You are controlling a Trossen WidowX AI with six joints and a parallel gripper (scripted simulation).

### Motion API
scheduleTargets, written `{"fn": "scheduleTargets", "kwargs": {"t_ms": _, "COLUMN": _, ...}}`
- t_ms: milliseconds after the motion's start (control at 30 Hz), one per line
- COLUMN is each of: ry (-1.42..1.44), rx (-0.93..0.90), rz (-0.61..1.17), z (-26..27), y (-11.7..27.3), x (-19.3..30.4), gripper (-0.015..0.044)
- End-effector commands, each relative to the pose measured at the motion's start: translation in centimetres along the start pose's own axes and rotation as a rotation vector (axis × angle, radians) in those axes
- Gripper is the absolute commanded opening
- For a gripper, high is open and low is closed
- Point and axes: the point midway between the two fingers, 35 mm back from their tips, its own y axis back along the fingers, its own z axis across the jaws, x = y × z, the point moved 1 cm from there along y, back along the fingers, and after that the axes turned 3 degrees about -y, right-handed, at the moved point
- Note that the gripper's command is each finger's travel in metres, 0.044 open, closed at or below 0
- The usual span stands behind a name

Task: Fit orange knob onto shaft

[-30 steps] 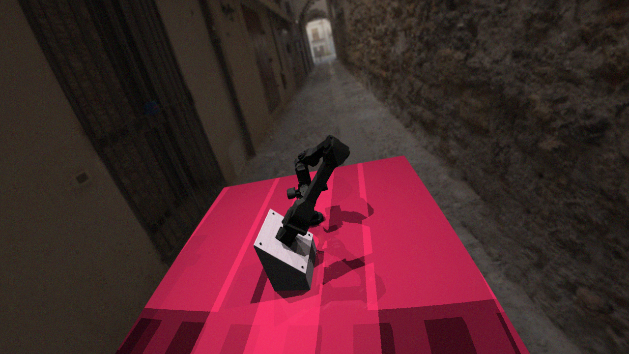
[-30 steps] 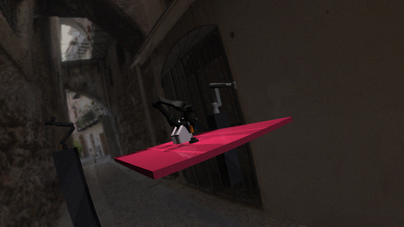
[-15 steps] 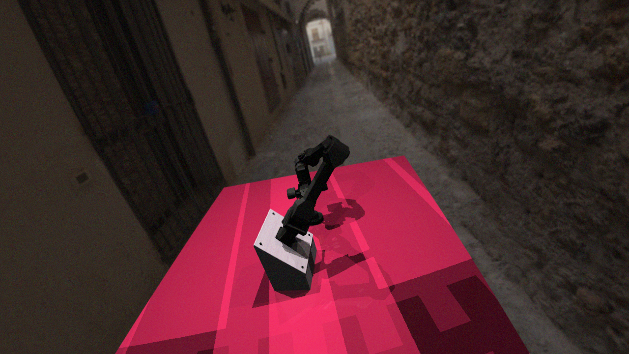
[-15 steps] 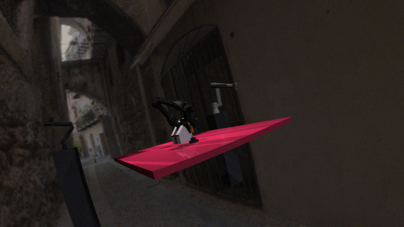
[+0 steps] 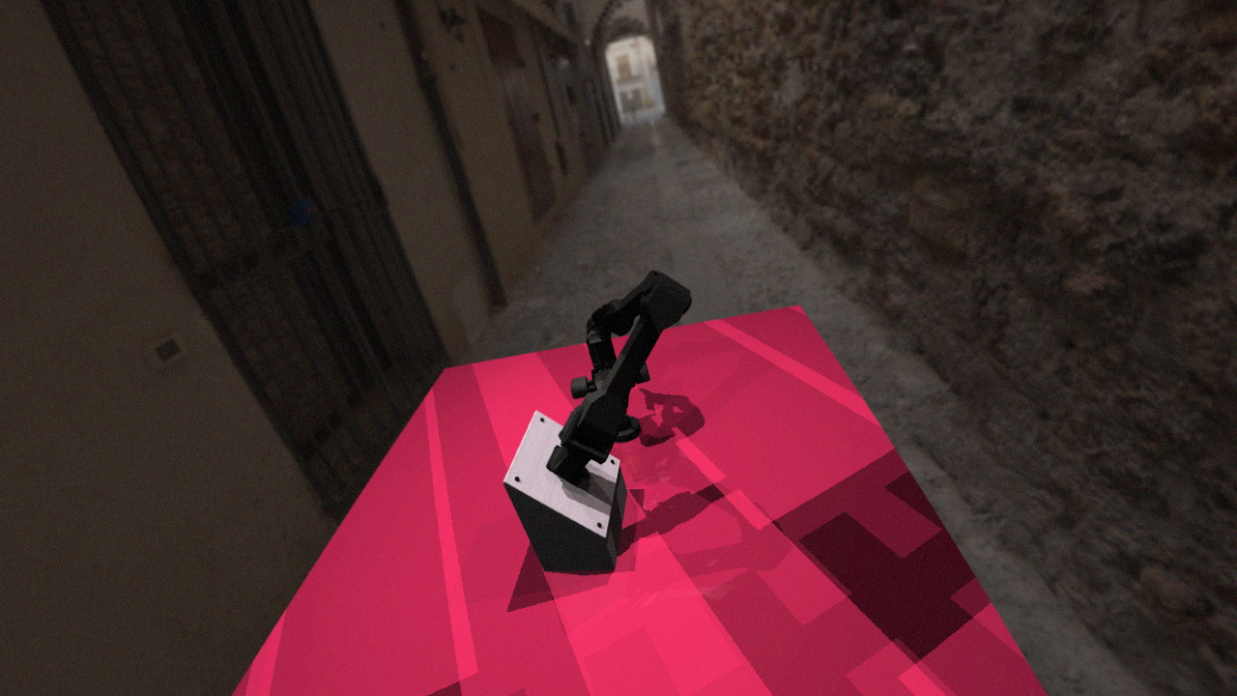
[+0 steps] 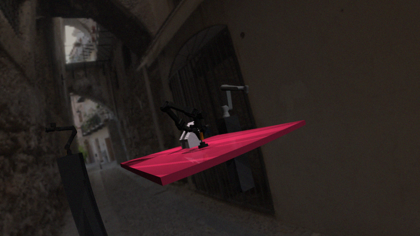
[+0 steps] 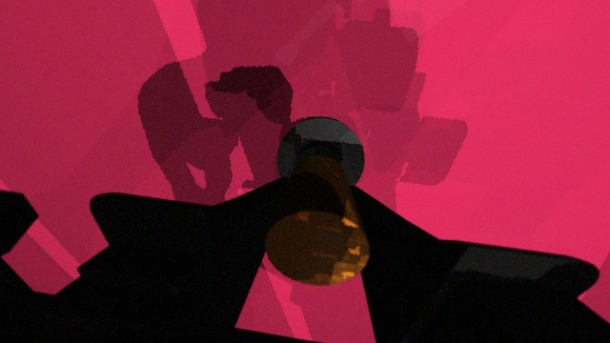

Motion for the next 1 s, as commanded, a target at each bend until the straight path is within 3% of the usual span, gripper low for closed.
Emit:
{"fn": "scheduleTargets", "kwargs": {"t_ms": 0, "ry": 0.005, "rx": -0.004, "rz": 0.004, "z": 0.04, "y": 0.12, "x": 0.12, "gripper": 0.0000}}
{"fn": "scheduleTargets", "kwargs": {"t_ms": 967, "ry": 0.004, "rx": -0.005, "rz": 0.002, "z": 0.14, "y": 0.12, "x": -0.05, "gripper": 0.0000}}
